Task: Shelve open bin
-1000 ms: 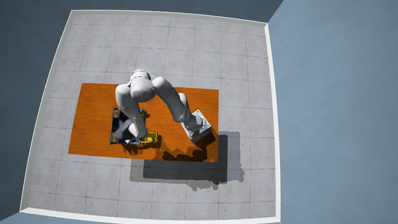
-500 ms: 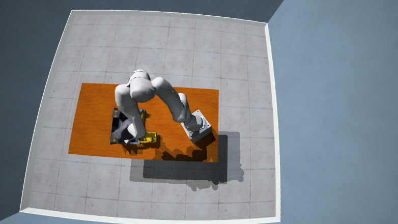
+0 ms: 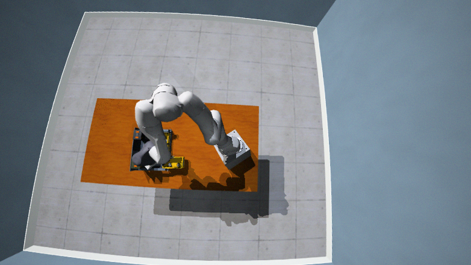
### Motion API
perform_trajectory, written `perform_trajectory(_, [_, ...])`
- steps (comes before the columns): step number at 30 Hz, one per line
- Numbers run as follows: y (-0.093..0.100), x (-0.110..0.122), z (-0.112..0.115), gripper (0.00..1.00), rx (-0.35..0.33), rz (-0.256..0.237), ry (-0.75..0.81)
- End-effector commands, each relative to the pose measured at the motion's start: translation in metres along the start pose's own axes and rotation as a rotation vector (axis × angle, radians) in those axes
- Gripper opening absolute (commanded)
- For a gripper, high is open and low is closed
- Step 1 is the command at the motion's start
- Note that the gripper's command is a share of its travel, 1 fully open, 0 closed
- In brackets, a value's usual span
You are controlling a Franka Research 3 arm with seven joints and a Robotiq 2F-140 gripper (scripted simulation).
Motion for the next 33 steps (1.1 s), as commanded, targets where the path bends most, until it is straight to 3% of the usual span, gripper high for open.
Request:
perform_trajectory(1, [0.001, 0.001, -0.003, 0.00, -0.002, 0.000, 0.007])
perform_trajectory(33, [0.005, 0.007, -0.038, 0.00, -0.002, 0.000, 0.007])
Point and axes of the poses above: the point where the finger pads meet when closed, its own y axis back along the fingers, its own x axis across the jaws, z = x × y, the point moved 5 cm from there along y, back along the fingers, and after that the axes turned 10 degrees about y, right-handed, at the moved point
